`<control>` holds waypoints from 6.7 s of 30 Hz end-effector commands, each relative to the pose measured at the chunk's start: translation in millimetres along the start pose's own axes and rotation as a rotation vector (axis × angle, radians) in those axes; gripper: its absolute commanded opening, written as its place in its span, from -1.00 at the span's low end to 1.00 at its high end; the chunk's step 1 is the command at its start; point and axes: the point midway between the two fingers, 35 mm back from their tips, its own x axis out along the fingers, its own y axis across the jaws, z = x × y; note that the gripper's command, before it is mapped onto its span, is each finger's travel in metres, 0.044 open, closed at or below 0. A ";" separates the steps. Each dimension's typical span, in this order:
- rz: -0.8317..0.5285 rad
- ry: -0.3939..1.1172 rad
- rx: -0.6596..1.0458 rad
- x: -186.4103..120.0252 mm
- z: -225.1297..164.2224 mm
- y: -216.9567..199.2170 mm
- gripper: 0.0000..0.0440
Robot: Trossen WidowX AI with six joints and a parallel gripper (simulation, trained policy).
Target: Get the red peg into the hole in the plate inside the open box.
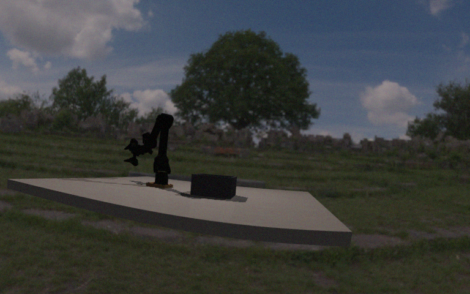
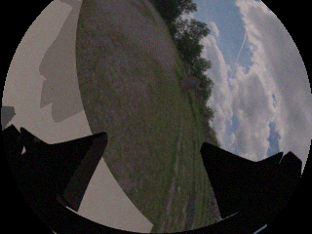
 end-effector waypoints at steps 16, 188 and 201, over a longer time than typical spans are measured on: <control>-0.010 0.308 0.555 -61.9 -66.6 10.2 1.00; -3.923 1.427 1.993 -546.8 67.0 247.0 -1.00; -4.196 1.325 1.539 -589.4 113.9 259.7 -1.00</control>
